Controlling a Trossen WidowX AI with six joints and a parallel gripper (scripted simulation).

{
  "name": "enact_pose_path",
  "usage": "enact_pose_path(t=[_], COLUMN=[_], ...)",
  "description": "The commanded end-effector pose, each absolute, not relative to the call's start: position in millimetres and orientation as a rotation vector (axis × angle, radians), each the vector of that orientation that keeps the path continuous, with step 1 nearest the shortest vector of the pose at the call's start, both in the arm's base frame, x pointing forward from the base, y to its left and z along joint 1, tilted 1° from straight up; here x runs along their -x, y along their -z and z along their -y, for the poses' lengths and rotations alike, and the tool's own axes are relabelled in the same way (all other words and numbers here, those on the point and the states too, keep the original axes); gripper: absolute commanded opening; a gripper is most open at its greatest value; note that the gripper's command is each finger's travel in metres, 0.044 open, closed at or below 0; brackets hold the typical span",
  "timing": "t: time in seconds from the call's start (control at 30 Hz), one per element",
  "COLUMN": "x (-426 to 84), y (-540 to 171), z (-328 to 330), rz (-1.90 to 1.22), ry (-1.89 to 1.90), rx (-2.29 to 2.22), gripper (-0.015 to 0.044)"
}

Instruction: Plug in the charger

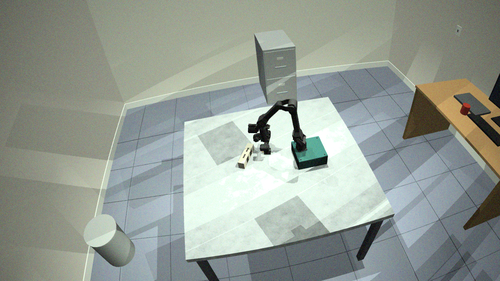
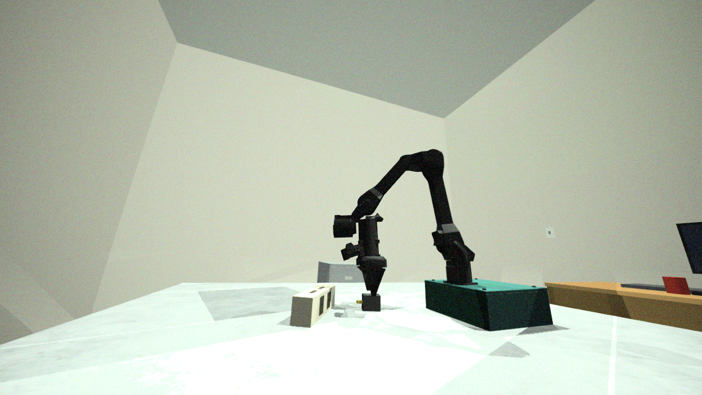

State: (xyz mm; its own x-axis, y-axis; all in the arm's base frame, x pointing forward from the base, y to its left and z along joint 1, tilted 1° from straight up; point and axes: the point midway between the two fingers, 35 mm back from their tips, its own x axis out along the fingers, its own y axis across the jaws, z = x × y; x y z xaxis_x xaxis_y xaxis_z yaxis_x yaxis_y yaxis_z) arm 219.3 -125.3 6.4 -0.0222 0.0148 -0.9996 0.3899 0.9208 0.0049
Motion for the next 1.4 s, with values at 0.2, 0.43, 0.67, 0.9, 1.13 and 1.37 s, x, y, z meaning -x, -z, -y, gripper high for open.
enact_pose_path(t=[0.2, 0.43, 0.67, 0.9, 1.13, 1.37], x=[-218, -218, -217, -219, -219, -219], y=[11, 22, 29, 27, 27, 20], z=[125, 125, 125, 125, 125, 125], rz=[-1.581, -1.582, -1.582, -1.576, -1.576, -1.576], ry=[0.303, 0.303, 0.303, 0.306, 0.306, 0.306], rx=[-0.318, -0.318, -0.318, -0.323, -0.323, -0.323], gripper=[0.0440, 0.0440, 0.0440, 0.0256, 0.0131, 0.0006])
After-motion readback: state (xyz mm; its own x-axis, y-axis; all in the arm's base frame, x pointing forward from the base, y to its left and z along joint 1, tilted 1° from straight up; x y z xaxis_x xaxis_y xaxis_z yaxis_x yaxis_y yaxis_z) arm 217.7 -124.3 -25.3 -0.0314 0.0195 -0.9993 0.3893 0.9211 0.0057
